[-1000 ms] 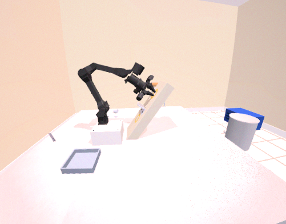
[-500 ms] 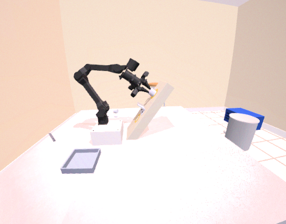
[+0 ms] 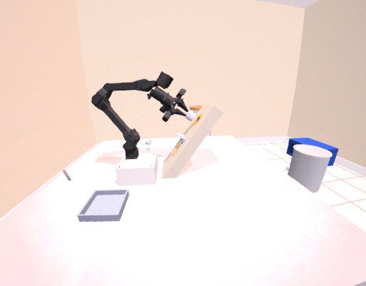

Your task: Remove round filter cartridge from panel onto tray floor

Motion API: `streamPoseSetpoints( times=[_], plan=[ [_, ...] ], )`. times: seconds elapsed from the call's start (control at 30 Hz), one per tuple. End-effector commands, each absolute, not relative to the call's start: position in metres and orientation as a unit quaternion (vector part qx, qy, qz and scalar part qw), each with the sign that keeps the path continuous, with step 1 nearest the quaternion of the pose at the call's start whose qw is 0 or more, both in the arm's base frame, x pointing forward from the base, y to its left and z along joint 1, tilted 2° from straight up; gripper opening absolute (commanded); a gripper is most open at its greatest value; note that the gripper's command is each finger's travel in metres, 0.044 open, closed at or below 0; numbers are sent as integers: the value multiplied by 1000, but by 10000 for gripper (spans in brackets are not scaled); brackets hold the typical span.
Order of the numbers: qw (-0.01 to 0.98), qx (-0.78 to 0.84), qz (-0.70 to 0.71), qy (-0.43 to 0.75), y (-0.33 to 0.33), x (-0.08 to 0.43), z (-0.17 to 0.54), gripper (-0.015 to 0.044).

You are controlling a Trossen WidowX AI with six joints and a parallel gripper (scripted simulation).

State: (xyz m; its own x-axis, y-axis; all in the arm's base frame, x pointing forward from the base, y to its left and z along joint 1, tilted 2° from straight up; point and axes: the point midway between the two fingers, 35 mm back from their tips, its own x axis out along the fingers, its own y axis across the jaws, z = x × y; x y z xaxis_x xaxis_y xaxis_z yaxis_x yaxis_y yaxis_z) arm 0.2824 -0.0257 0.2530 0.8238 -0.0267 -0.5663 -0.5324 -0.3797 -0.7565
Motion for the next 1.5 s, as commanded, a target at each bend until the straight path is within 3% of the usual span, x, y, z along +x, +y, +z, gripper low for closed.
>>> streamPoseSetpoints(
  times=[0.0,0.7,0.83,1.2,1.47],
  plan=[
    [531,-796,235,171,-25,280,254,0],
    [531,-795,236,172,-21,248,190,0],
    [529,-794,241,177,-22,252,194,105],
    [531,-795,237,173,-21,248,188,110],
    [531,-796,235,171,-25,279,251,110]
  ],
)
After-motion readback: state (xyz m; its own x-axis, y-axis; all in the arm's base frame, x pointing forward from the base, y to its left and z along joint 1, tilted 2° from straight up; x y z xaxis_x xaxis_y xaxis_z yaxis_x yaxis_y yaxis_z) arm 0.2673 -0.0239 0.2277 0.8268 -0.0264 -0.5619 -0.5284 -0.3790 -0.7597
